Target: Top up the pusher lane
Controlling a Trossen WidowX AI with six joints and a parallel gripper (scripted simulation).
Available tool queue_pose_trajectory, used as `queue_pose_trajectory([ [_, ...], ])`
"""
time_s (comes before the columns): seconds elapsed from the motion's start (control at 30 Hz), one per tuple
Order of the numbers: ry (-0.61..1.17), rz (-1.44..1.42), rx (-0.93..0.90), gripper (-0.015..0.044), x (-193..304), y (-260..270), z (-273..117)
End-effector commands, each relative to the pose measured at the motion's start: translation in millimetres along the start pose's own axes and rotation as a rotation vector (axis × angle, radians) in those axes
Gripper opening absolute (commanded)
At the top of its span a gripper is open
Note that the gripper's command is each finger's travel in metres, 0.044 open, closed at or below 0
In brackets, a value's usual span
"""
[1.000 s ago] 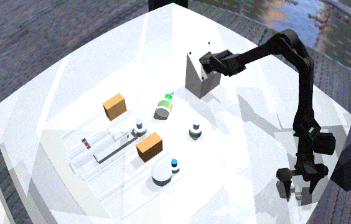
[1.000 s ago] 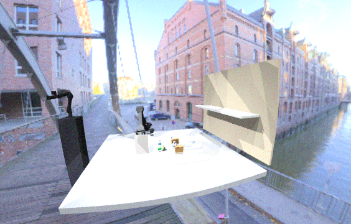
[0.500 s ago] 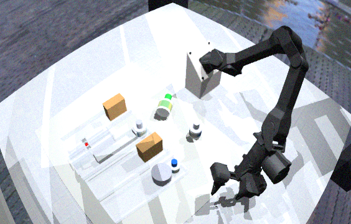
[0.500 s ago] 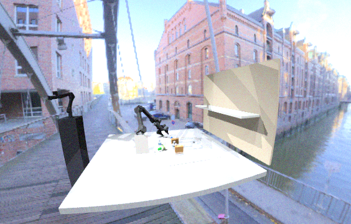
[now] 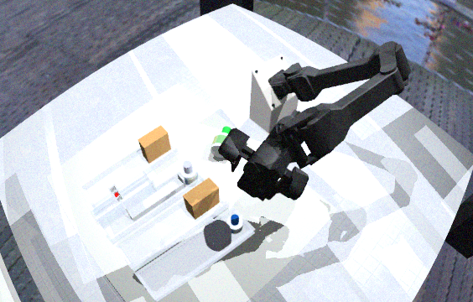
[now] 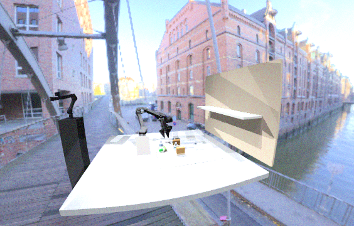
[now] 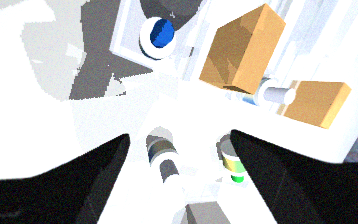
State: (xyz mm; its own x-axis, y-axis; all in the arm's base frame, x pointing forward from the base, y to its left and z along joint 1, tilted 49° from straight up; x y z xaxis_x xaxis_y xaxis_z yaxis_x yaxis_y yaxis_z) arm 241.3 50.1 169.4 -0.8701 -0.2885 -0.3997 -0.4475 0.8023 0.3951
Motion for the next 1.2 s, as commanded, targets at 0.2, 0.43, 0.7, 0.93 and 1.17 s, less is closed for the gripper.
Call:
queue_pose_trajectory([
  [0.2,0.034,0.326,-0.306,0.044,66.1,-21.4,-19.1],
  [0.43,0.035,0.326,-0.306,0.044,65.8,-20.7,-17.4],
  [0.7,0.033,0.325,-0.308,0.044,64.9,-10.3,12.3],
  [0.93,0.033,0.325,-0.308,0.044,64.7,-5.6,26.6],
  [1.17,0.034,0.325,-0.307,0.044,64.3,-3.3,35.4],
])
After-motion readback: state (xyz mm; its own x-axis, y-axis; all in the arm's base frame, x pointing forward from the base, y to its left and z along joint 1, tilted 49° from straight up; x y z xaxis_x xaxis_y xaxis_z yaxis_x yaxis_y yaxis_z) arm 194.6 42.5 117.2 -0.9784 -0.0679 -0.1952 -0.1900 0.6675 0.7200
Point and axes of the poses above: the point midway between the two fingers, 35 mm back from their tips, its own z axis out along the fingers, its own y axis across the jaws, x = y × z, the point moved 7 cm from there along -z, back along the fingers, and after that the axes turned 12 degrees about -z, right-handed, at the moved point
